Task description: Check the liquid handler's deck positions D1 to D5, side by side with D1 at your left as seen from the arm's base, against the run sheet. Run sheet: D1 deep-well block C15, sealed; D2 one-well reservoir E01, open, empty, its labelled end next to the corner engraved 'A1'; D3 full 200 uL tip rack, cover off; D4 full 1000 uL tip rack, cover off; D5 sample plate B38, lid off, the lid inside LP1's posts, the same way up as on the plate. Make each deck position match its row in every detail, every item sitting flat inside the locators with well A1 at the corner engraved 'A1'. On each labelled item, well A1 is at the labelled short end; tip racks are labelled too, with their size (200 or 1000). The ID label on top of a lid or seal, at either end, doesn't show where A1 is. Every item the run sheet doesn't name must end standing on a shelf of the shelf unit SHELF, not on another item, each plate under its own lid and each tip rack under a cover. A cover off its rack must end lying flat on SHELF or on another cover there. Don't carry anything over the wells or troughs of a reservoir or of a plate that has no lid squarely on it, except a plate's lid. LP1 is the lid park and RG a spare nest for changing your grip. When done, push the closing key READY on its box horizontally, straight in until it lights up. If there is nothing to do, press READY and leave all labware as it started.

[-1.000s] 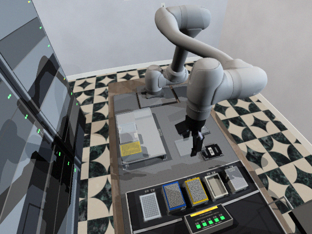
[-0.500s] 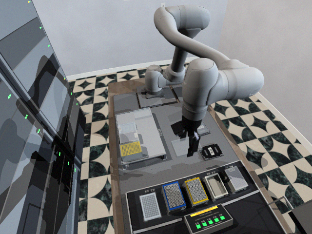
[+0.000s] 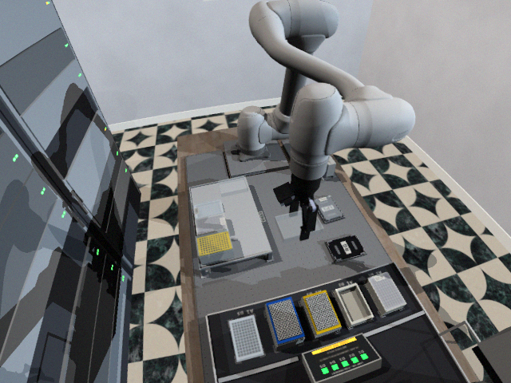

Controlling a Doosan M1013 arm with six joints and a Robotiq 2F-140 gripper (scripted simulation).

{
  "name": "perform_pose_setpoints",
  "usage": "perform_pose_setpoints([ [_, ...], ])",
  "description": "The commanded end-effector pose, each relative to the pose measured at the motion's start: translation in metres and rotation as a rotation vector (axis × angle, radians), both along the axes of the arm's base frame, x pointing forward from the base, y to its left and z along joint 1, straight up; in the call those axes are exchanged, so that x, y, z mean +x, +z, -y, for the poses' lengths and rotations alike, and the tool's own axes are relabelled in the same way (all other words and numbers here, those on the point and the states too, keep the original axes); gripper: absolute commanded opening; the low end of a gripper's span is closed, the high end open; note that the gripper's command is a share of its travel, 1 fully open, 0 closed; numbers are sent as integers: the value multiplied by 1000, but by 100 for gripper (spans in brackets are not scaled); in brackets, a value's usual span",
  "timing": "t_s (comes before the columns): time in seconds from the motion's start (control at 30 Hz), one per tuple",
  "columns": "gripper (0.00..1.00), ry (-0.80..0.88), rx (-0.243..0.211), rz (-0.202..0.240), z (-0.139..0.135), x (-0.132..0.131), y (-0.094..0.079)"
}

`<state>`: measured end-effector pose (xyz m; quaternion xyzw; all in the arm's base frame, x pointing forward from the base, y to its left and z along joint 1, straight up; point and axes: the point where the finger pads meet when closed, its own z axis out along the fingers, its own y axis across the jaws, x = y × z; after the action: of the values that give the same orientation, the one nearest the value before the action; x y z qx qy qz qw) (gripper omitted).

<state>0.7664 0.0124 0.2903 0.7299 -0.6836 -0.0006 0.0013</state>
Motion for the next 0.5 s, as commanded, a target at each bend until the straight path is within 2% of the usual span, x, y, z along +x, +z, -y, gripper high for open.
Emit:
perform_pose_setpoints([
  [0.0,10,0,0,3,1,-24,1],
  [0.07,10,0,0,3,1,-24,1],
  [0.47,10,0,0,3,3,-84,1],
])
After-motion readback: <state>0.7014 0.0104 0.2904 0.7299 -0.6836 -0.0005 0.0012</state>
